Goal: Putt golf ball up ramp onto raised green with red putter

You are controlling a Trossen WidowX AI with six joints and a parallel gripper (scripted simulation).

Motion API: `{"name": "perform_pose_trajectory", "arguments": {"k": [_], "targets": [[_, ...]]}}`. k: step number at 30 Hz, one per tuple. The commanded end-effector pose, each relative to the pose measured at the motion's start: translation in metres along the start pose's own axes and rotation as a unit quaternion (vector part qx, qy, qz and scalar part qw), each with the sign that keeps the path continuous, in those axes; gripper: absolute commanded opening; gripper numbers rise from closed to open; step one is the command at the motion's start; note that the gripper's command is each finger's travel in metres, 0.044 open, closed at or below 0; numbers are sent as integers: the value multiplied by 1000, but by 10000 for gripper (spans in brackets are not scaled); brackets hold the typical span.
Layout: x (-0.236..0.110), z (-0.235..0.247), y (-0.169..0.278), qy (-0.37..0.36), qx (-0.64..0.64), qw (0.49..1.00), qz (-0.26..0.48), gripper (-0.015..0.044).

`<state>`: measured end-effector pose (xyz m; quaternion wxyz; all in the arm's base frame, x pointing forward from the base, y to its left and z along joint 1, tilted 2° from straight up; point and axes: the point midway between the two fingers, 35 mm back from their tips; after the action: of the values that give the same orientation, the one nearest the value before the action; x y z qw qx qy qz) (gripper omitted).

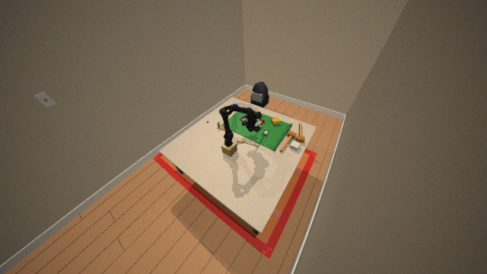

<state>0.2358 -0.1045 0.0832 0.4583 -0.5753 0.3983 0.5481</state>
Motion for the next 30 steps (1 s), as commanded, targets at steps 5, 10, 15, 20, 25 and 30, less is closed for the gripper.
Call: {"name": "perform_pose_trajectory", "arguments": {"k": [5,10,15,20,25,30], "targets": [[-6,-28,30,13,129,992,12,0],[-9,-40,47,19,193,981,18,0],[-9,-40,48,19,196,980,18,0],[3,-41,48,19,196,980,18,0],[27,-41,50,19,196,980,18,0],[32,-41,50,19,196,980,18,0]]}}
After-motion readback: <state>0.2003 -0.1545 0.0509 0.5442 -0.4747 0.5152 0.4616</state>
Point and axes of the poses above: the point midway between the two fingers, 35 mm back from their tips, its own x axis out along the fingers, its own z axis across the jaws, y = z × x, and after that the axes turned 13 degrees about -x, right-handed
